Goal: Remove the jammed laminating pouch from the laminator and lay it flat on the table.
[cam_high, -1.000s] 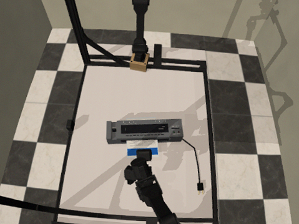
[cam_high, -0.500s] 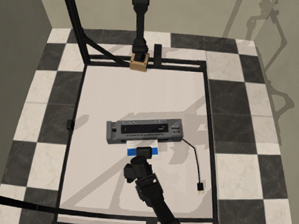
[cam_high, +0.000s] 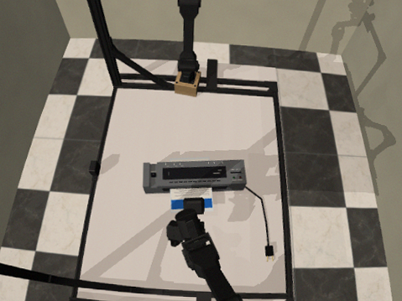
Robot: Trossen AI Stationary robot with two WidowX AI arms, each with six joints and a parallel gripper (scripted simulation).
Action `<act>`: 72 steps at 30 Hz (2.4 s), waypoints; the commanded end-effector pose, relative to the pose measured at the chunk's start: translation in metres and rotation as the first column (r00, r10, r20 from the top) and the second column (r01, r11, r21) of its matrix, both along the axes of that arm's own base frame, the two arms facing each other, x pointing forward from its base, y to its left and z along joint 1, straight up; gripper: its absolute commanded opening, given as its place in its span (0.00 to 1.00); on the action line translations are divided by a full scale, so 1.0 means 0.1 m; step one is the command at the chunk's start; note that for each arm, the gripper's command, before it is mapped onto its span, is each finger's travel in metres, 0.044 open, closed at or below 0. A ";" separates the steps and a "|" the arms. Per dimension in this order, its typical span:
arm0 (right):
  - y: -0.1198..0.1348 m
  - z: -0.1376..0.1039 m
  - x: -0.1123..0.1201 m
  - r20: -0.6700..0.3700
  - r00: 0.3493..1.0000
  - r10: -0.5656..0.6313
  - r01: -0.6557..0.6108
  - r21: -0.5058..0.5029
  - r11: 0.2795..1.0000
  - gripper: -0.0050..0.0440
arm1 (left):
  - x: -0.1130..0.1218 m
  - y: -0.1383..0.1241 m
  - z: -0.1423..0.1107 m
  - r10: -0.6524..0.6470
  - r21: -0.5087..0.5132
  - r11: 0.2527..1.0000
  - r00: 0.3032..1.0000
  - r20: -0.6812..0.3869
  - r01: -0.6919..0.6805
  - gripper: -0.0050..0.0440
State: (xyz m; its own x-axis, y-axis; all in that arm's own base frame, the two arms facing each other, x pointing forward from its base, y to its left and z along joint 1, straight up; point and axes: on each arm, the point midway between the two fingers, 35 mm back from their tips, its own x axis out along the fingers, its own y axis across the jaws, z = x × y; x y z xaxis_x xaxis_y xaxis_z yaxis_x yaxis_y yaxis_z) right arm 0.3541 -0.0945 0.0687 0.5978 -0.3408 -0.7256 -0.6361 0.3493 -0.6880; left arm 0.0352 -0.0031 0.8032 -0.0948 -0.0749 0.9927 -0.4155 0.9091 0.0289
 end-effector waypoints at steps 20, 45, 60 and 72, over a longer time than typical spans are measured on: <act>-0.01 0.15 0.06 0.038 0.999 0.003 -0.003 -0.007 1.000 0.64 | -0.01 0.00 0.00 0.000 0.000 1.000 1.000 0.002 0.000 1.00; -0.02 0.20 0.08 0.049 0.999 0.005 -0.005 -0.010 1.000 0.64 | -0.01 0.00 0.00 0.000 0.000 1.000 1.000 0.002 0.000 1.00; -0.02 0.19 0.08 0.048 0.999 0.005 -0.004 -0.009 1.000 0.64 | -0.01 0.00 0.00 0.000 0.000 1.000 1.000 0.002 0.000 1.00; -0.01 0.11 0.04 0.026 1.000 0.000 0.000 -0.004 1.000 0.64 | 1.32 0.19 -0.22 -0.113 -0.103 0.992 0.921 -0.372 0.080 0.00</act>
State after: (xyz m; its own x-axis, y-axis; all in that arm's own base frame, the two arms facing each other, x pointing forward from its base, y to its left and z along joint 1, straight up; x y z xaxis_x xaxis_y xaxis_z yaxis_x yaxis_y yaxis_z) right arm 0.3544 -0.0945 0.0703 0.5981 -0.3409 -0.7253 -0.6358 0.3492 -0.6884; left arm 0.1094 0.0077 0.7927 0.1281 -0.0266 0.9914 -0.3492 0.9344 0.0702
